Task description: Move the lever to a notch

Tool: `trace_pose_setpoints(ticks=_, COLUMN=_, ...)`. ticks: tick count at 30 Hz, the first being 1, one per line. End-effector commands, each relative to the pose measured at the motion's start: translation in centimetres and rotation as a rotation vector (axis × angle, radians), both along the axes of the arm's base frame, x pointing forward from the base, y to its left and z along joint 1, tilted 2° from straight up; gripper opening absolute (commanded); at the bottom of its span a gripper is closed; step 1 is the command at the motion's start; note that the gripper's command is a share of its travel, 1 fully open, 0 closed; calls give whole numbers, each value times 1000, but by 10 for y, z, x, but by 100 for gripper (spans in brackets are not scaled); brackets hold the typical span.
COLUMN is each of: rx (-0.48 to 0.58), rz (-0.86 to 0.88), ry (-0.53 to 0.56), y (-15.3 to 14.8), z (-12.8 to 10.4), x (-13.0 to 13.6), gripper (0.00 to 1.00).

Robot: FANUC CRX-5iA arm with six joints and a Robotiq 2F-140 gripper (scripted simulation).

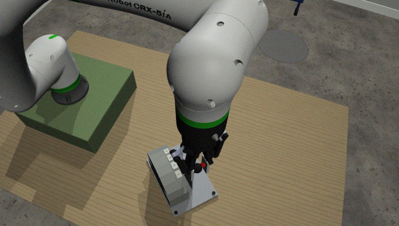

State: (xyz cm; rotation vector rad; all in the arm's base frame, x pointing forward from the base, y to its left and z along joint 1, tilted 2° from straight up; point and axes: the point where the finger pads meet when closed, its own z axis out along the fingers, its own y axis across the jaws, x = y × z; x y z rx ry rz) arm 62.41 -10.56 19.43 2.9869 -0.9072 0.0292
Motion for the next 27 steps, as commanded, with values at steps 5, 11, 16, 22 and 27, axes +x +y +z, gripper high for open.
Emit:
trace_pose_setpoints(ticks=5, rx=0, rz=0, ry=0, y=2, z=1, x=-2, gripper=0)
trace_pose_setpoints(ticks=11, rx=0, rz=0, ry=0, y=5, z=3, x=-7, gripper=0)
trace_pose_setpoints(ticks=16, rx=0, rz=0, ry=0, y=10, z=6, x=-14, gripper=0)
trace_pose_setpoints(ticks=22, rx=0, rz=0, ry=0, y=15, z=8, x=-21, gripper=0)
trace_pose_setpoints(ticks=27, rx=0, rz=0, ry=0, y=21, z=11, x=-31, gripper=0)
